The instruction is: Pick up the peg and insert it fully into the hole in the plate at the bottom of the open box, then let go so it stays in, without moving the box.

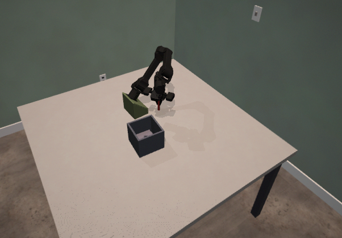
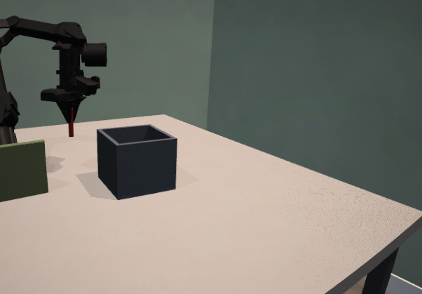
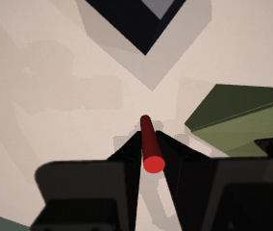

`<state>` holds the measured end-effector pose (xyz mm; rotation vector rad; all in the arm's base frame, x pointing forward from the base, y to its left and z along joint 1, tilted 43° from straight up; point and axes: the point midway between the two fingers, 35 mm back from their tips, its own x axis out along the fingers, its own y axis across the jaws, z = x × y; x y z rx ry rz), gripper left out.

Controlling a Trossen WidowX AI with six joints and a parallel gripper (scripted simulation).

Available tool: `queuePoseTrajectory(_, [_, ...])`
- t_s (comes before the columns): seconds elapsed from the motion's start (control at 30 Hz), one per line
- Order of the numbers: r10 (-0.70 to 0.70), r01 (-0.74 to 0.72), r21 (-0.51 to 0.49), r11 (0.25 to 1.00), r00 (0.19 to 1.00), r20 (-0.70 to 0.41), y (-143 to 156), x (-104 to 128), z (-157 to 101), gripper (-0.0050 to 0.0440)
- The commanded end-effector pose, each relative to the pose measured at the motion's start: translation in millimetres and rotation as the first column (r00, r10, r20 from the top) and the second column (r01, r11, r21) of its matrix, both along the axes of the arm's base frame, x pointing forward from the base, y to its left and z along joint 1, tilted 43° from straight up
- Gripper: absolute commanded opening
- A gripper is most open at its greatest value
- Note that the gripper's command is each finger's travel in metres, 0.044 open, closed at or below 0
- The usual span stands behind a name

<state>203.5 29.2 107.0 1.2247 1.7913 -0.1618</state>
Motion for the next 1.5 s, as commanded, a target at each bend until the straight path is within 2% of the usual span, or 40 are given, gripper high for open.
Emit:
queuePoseTrajectory(0.0, [0.002, -0.002, -0.003, 1.000, 1.000, 0.004, -8, 7, 0, 0.0000])
queuePoseTrajectory(0.9, [0.006, -0.006, 0.016, 1.000, 1.000, 0.005, -79, 45, -10, 0.0000])
queuePoseTrajectory(1.13, [0.011, -0.012, 0.011, 1.000, 1.000, 0.012, -84, 48, -12, 0.0000])
queuePoseTrajectory(1.47, [0.015, -0.015, 0.007, 1.000, 1.000, 0.016, -102, 71, -25, 0.0000])
